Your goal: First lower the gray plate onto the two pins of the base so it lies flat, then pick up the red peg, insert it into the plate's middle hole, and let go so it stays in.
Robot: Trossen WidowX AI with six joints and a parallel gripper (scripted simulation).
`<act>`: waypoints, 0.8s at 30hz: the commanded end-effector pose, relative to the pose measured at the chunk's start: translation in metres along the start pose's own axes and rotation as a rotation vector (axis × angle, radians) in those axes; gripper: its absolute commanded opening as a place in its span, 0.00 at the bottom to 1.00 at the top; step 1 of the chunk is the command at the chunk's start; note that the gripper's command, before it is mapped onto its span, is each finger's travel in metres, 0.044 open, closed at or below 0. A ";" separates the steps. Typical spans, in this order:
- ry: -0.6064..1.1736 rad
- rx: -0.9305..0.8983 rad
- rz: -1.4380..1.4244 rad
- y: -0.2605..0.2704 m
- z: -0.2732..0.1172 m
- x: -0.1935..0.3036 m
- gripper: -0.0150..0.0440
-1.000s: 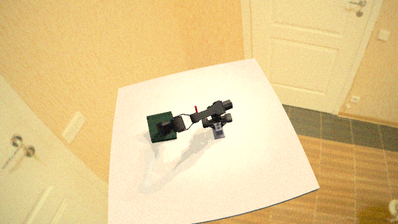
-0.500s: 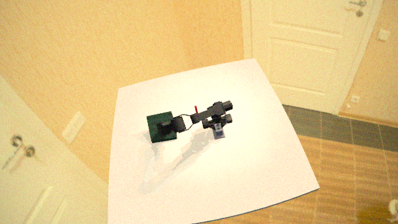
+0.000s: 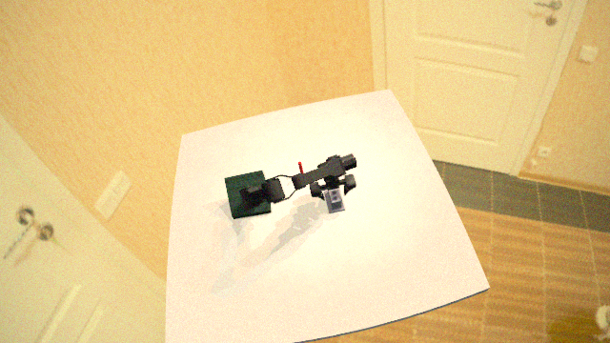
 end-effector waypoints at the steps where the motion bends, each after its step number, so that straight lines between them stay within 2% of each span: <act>1: 0.000 -0.001 0.002 0.000 0.000 0.000 1.00; 4: -0.003 -0.001 0.001 -0.004 -0.020 -0.001 1.00; 9: -0.003 -0.004 -0.001 -0.004 -0.096 -0.002 1.00; 11: 0.000 -0.006 -0.001 -0.001 -0.115 -0.002 1.00; 19: 0.000 -0.005 0.012 -0.006 -0.117 -0.003 1.00; 24: -0.013 -0.004 0.365 0.002 -0.120 -0.034 1.00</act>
Point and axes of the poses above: the point midway between the two fingers, 35 mm back from their tips, its own z axis out along the fingers, its own y axis across the jaws, x = y × z, the point moved 2 cm from there along -z, back along the fingers, and after that the axes turned 2 degrees about -z, right-handed, at the moved point
